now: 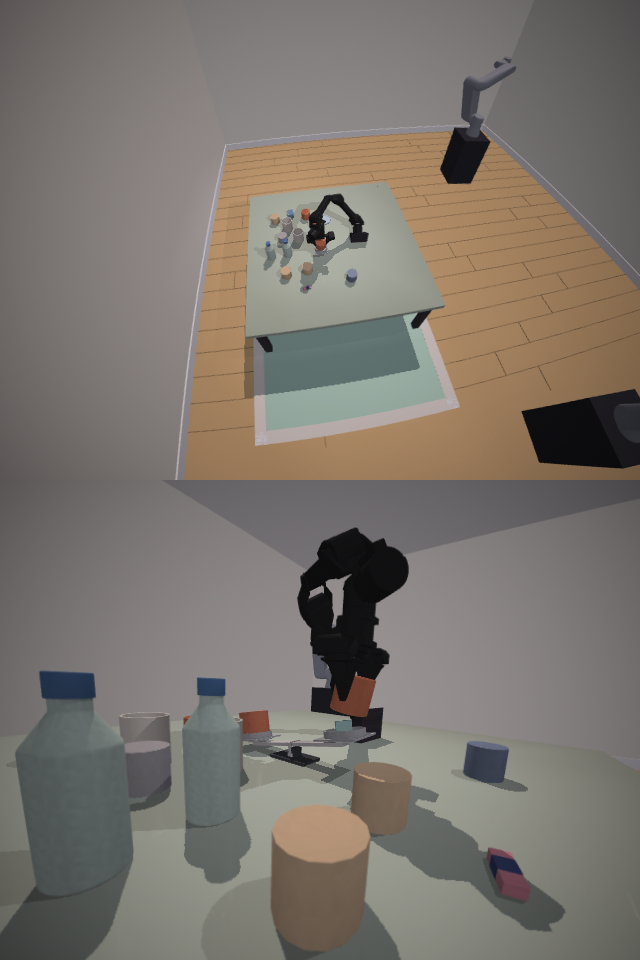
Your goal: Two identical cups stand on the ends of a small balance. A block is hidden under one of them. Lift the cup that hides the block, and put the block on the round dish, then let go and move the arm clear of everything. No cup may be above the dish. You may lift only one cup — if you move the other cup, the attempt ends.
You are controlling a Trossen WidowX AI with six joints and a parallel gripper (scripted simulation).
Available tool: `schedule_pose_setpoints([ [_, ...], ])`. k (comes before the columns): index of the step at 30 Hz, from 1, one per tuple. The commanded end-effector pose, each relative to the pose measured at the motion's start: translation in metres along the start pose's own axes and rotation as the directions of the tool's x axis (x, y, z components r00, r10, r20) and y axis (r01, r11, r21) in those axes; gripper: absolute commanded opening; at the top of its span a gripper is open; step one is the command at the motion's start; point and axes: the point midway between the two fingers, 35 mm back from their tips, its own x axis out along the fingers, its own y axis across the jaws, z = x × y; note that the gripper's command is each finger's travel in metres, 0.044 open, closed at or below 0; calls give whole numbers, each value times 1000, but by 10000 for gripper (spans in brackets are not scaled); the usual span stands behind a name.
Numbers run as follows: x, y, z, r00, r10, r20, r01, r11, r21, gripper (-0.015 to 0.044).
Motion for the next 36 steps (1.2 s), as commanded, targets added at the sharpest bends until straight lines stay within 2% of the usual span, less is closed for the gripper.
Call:
schedule_pose_setpoints([
  [1, -8, -1, -1, 1000, 0, -7, 0, 1000, 3, 0],
  [22, -35, -6, 2, 1000, -1, -5, 1, 1000, 3, 0],
  [36, -28, -4, 2, 1000, -1, 1, 1, 1000, 0, 0],
])
